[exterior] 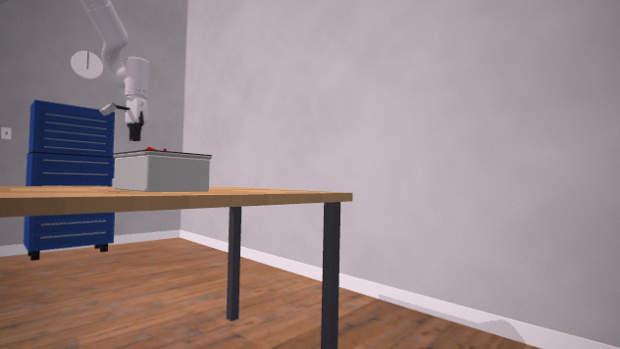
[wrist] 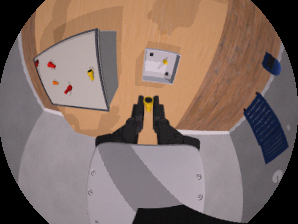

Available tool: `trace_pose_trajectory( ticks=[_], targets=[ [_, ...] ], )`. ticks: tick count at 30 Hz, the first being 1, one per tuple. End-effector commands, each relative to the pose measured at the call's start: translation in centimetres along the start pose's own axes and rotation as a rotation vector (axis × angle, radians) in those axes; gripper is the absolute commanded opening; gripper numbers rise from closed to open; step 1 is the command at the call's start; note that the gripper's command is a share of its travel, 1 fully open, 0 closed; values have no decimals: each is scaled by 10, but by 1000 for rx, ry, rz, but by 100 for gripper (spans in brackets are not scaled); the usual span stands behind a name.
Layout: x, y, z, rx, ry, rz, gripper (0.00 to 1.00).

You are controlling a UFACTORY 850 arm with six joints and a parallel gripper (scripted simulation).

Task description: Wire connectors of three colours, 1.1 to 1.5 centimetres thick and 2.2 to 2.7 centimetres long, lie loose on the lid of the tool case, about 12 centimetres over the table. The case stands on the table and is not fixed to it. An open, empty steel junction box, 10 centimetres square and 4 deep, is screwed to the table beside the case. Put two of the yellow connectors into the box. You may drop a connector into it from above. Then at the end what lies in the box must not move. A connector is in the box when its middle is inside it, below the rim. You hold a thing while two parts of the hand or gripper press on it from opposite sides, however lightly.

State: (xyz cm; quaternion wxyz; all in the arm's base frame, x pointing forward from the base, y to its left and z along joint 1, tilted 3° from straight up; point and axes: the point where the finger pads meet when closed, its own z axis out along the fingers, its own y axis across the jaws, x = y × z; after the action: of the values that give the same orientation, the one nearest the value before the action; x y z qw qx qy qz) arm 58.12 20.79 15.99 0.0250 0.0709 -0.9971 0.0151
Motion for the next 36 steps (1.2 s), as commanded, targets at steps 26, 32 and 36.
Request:
trace_pose_trajectory(
  ticks=[26, 32, 36],
  targets=[
    [-21, 31, 8, 2, 1, 0, 2],
    [-21, 31, 27, 2, 1, 0, 2],
    [-21, 31, 57, 2, 1, 0, 2]
  ],
)
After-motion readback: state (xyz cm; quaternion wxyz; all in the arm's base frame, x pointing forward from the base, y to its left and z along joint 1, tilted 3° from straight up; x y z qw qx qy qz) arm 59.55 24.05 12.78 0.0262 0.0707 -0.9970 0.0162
